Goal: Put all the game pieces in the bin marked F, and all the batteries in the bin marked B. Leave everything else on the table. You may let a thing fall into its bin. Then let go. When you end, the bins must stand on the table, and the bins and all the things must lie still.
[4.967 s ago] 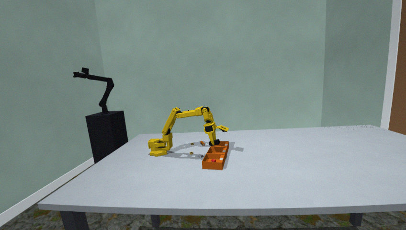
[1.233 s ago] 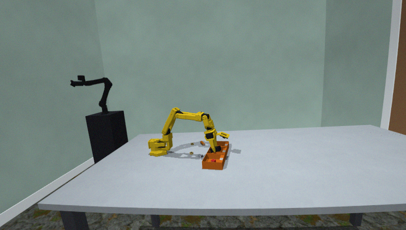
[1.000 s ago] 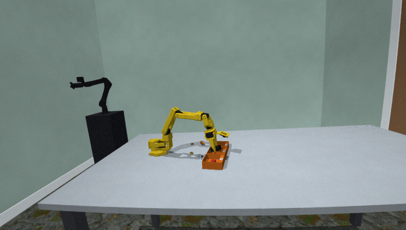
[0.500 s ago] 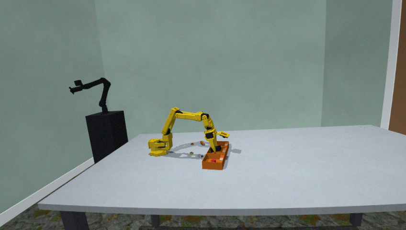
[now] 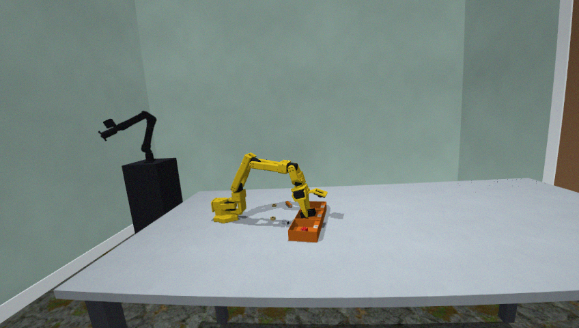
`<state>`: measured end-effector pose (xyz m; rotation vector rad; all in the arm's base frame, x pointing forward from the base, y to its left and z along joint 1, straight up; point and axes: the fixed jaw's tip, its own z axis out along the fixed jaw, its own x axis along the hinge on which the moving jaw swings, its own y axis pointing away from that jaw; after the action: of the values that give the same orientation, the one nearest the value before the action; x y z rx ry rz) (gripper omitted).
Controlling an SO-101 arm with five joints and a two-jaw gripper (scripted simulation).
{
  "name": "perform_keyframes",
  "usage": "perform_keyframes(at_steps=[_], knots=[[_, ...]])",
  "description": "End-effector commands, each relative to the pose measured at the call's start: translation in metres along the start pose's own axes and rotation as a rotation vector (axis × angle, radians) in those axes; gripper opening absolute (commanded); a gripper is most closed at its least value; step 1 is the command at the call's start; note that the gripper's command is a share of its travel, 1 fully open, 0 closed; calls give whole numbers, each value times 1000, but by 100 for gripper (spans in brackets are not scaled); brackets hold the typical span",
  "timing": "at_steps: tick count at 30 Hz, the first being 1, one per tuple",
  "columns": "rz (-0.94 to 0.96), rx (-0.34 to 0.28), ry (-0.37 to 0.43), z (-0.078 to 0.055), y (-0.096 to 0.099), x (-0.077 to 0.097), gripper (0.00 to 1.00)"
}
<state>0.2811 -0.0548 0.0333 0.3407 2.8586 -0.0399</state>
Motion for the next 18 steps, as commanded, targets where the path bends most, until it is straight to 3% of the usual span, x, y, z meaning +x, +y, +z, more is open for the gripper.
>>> perform_keyframes(at_steps=[1, 18], knots=[[4, 0, -87, -14, -2, -13, 0], [4, 0, -87, -8, -2, -12, 0]])
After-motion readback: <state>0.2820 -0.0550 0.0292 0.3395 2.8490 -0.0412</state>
